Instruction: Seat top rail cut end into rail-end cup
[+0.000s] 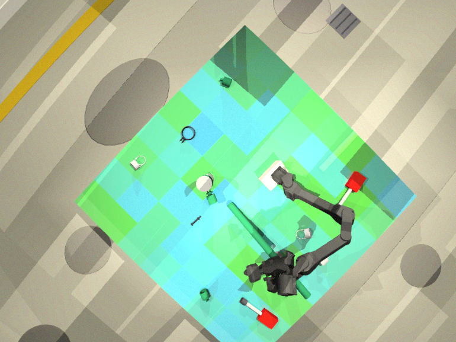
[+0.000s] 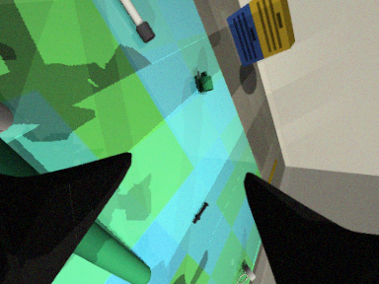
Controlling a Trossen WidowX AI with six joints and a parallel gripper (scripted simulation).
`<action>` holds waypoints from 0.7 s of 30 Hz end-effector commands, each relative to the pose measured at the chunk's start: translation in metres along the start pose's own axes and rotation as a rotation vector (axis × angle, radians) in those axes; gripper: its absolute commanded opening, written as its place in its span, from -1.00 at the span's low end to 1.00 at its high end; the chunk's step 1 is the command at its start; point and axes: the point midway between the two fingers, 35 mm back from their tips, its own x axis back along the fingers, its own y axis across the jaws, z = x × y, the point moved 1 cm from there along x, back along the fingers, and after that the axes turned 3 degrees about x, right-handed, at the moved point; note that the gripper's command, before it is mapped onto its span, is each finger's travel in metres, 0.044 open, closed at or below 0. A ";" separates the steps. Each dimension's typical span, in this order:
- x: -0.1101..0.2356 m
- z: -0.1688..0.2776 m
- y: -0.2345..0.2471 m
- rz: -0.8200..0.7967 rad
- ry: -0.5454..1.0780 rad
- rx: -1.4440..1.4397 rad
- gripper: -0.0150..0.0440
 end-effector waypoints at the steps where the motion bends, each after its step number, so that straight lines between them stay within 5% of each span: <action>1: 0.005 0.065 -0.028 -0.092 0.167 -0.181 1.00; 11: 0.059 0.160 -0.056 -0.307 0.211 -0.735 1.00; 21: 0.070 0.168 -0.060 -0.331 0.181 -0.823 1.00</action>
